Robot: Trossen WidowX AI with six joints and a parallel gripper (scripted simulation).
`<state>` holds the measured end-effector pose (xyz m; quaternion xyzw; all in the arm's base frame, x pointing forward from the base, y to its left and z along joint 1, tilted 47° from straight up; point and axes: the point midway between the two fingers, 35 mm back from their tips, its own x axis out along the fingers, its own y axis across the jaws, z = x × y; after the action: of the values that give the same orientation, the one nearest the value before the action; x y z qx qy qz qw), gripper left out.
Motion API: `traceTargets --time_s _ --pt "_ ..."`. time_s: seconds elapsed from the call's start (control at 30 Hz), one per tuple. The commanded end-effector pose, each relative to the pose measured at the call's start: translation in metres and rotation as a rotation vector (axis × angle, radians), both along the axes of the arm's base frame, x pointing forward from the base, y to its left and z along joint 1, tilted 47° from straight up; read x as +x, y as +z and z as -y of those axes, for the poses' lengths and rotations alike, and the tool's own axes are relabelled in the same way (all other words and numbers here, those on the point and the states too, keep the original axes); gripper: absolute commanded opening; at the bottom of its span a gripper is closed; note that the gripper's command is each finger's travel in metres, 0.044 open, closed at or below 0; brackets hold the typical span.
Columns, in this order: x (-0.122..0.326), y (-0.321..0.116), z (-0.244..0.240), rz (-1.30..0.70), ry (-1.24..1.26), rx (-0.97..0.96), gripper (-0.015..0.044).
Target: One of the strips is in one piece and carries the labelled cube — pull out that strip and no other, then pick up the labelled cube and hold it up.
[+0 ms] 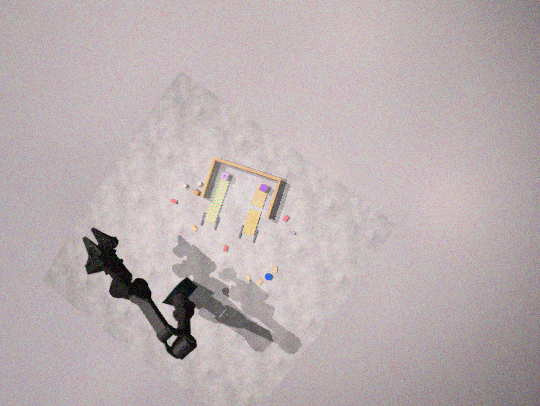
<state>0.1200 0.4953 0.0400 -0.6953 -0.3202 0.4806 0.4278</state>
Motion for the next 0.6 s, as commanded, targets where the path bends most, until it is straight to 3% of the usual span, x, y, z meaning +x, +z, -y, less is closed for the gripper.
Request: traceTargets --time_s 0.0,0.3,0.57 --pt "0.059 -0.004 0.047 -0.138 -0.299 0.012 0.0400" --pt "0.155 -0.006 0.172 -0.358 -0.946 0.184 0.0400" --pt "0.193 -0.003 0.302 -0.431 -1.500 0.476 0.0400"
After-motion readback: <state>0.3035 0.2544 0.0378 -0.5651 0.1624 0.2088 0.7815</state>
